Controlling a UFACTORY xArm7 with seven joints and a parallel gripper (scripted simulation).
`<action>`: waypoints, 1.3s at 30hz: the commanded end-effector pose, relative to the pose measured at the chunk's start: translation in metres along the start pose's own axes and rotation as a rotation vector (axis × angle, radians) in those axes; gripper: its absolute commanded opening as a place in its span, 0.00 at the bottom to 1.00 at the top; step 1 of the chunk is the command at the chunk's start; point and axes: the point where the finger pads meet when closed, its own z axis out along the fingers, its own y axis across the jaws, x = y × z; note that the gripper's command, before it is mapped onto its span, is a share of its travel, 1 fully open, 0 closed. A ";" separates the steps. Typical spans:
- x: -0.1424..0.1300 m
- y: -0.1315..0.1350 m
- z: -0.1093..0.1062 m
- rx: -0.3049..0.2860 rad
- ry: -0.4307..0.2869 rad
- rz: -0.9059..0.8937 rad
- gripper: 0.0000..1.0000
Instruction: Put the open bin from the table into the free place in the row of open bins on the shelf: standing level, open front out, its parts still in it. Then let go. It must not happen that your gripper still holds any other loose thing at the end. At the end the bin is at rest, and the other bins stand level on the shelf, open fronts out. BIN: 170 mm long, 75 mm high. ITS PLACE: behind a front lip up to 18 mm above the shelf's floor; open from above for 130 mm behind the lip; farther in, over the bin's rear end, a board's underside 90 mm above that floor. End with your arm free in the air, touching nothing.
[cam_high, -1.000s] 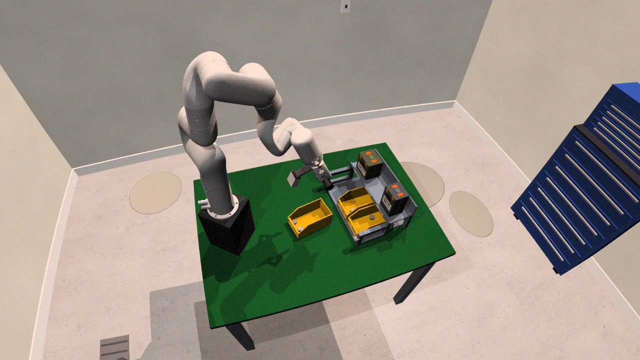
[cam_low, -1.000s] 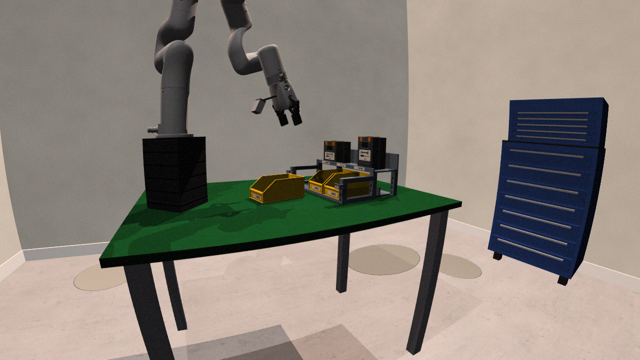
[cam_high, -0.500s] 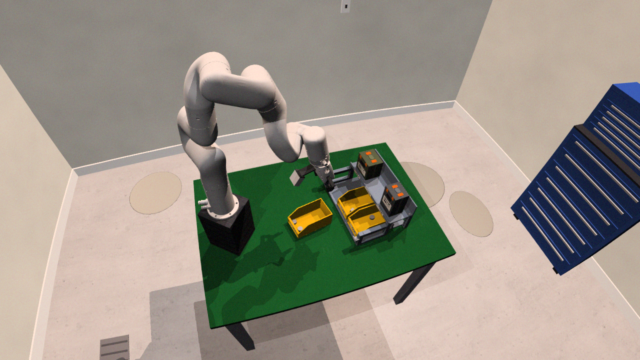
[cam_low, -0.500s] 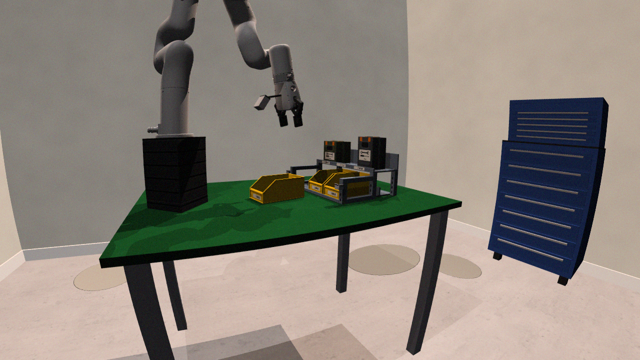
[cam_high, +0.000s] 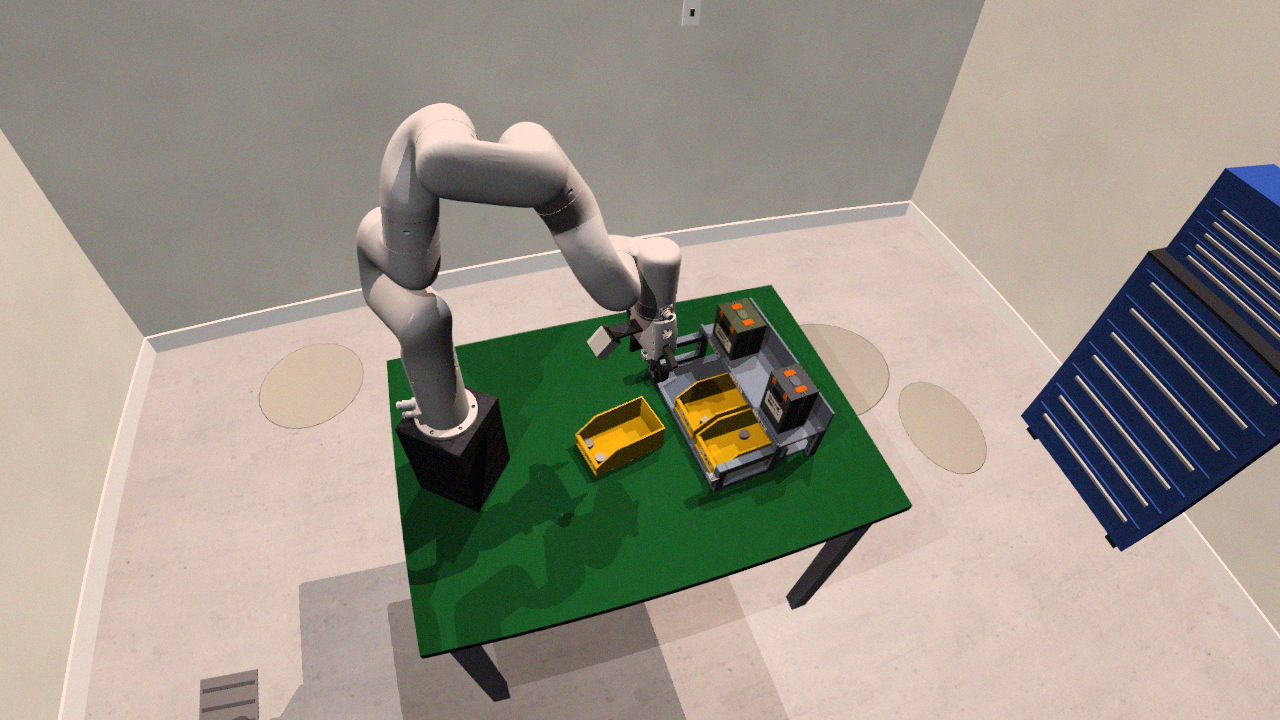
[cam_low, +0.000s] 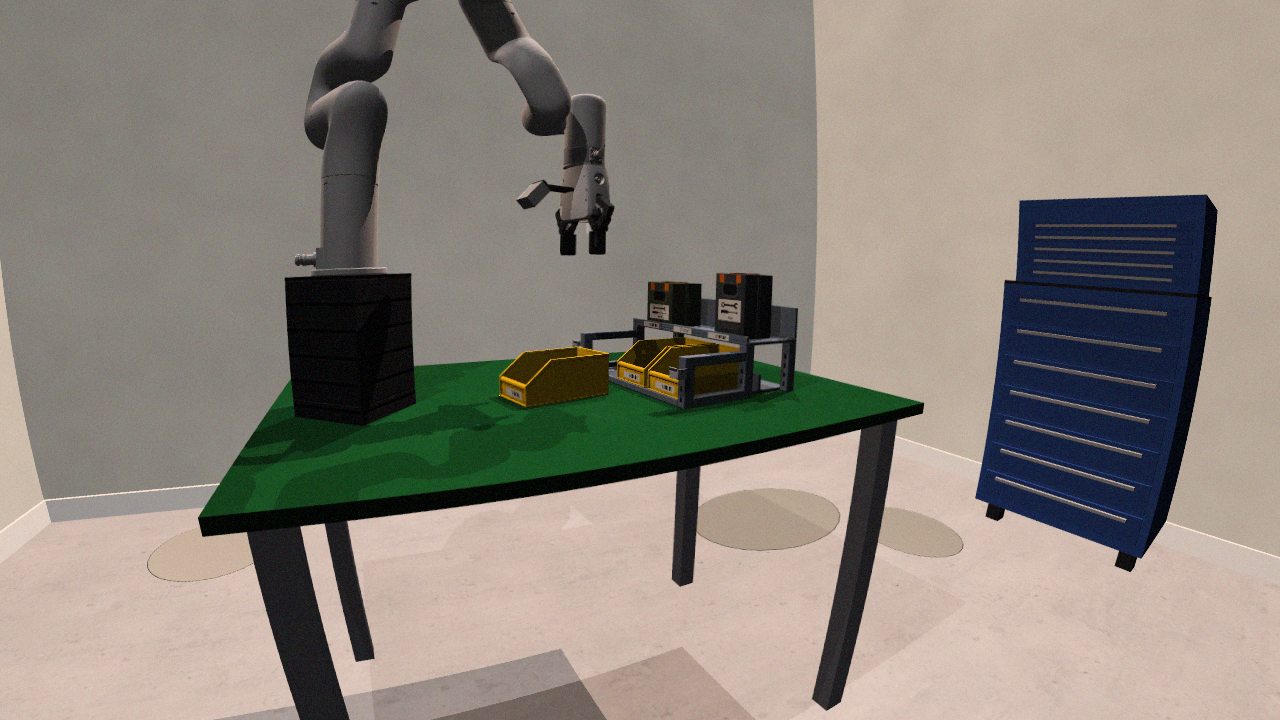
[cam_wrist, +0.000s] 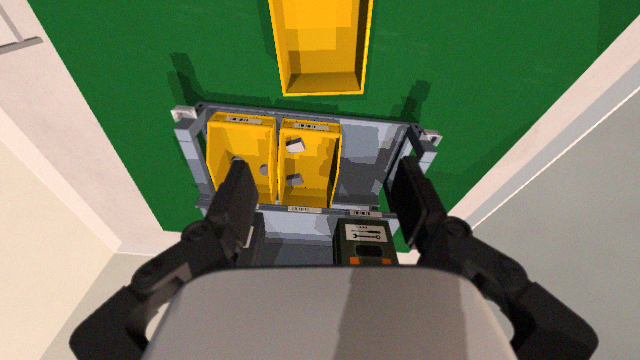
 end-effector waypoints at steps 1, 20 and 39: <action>0.008 -0.006 -0.001 0.001 -0.004 0.000 1.00; 0.073 -0.046 -0.001 0.001 -0.003 0.001 1.00; 0.089 -0.055 -0.001 0.002 -0.003 0.001 1.00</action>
